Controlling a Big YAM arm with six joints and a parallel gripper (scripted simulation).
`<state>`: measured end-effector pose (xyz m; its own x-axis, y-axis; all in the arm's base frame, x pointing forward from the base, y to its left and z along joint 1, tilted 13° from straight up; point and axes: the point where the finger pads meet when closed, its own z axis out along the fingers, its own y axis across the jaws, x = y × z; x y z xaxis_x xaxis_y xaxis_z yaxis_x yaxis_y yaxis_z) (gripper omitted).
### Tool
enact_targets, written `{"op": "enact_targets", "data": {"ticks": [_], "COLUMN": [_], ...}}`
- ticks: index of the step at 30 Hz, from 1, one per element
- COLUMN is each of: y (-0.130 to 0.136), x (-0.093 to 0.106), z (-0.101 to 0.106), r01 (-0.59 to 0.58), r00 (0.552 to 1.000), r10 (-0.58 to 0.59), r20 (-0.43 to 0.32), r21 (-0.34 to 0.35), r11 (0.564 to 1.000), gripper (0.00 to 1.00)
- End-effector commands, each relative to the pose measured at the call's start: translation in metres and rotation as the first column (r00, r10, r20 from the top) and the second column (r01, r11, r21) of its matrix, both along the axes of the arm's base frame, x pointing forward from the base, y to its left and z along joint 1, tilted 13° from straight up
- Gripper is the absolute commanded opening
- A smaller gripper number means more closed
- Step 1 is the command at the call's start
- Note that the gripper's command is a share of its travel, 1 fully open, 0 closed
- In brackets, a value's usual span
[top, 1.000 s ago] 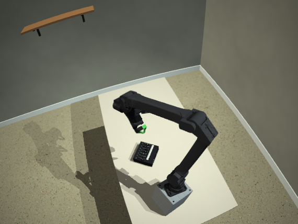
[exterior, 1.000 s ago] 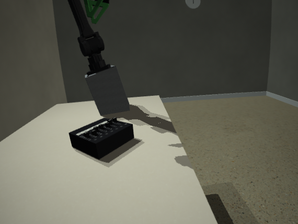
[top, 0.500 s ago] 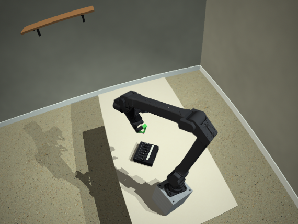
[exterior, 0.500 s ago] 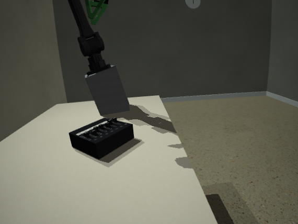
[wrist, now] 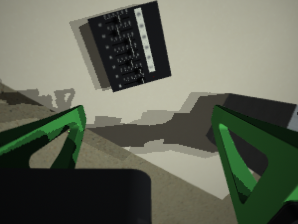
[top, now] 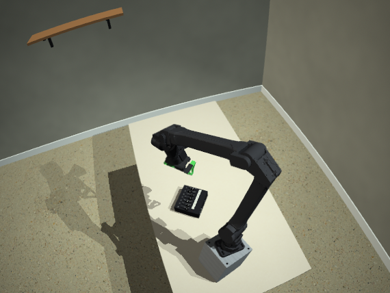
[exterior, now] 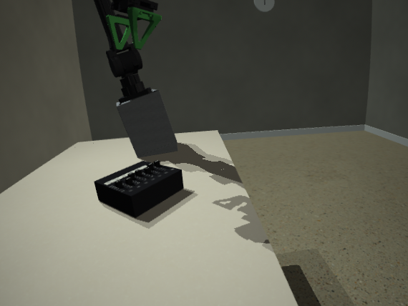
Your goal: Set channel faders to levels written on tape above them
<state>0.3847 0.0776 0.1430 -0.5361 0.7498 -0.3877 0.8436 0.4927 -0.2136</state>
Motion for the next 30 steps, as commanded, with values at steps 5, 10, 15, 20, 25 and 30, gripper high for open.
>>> {"op": "enact_targets", "data": {"ticks": [5, 10, 15, 20, 25, 30], "y": [-0.012, -0.02, -0.026, -0.035, -0.042, -0.045], "x": [0.01, 0.015, 0.017, 0.016, 0.019, 0.019], "z": [-0.039, -0.055, -0.068, -0.105, -0.111, -0.12], "r01": [-0.396, -0.57, -0.702, -0.817, -0.891, -0.912], "r00": [0.9, 0.781, 0.638, 0.454, 0.243, 0.106], "r10": [0.402, 0.58, 0.715, 0.834, 0.909, 0.929], "r20": [-0.171, -0.232, -0.287, -0.314, -0.339, -0.355], "r21": [0.07, 0.116, 0.164, 0.227, 0.292, 0.337], "r11": [0.916, 0.814, 0.693, 0.53, 0.347, 0.232], "gripper": [1.0, 1.0, 1.0, 1.0, 1.0, 1.0]}}
